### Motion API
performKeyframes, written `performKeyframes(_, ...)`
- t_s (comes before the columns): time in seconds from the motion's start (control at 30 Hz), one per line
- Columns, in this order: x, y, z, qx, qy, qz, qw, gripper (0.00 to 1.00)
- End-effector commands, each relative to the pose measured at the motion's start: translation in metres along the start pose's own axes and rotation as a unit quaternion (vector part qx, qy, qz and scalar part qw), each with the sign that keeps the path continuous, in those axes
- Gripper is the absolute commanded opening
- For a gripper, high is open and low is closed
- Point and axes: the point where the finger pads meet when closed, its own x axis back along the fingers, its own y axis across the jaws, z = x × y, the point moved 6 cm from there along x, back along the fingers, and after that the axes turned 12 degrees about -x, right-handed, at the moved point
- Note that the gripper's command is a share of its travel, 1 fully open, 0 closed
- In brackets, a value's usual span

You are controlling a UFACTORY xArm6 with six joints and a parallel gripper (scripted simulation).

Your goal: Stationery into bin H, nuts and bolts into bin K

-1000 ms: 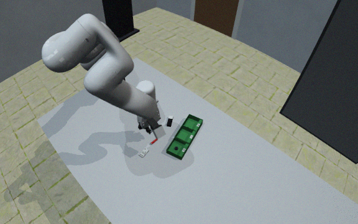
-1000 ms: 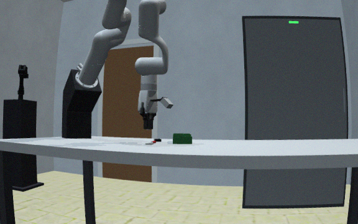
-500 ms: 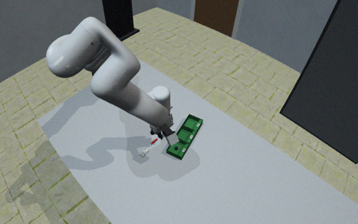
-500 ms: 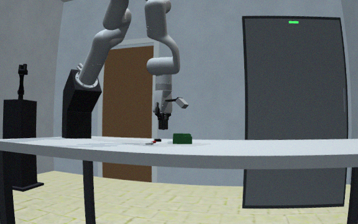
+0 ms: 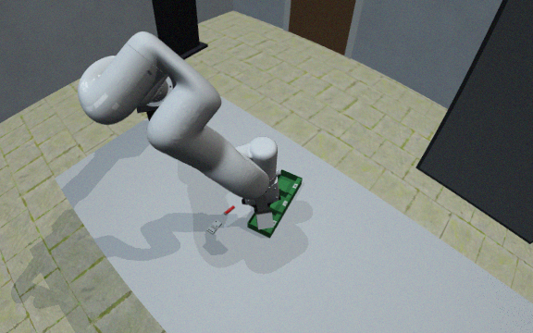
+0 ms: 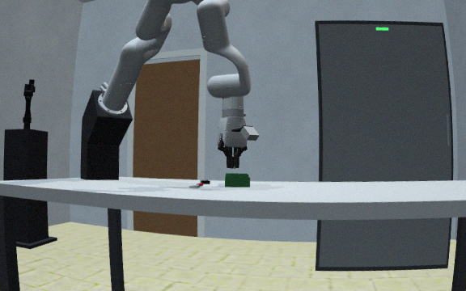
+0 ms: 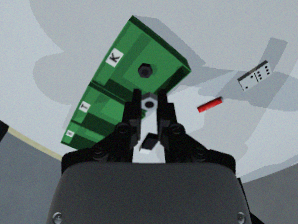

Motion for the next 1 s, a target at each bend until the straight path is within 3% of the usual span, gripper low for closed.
performKeyframes(0.0,-0.0015,-0.0082,0.0031,-0.064,0.002,-0.001,0.998,0.0)
performKeyframes(0.53,-0.0015,-0.0092,0.0036,-0.291,0.002,-0.006,0.957,0.0)
performKeyframes(0.63,-0.0015,-0.0091,0.0033,-0.317,0.005,-0.004,0.949,0.0)
performKeyframes(0.97,-0.0015,-0.0089,0.0031,-0.317,0.005,-0.004,0.949,0.0)
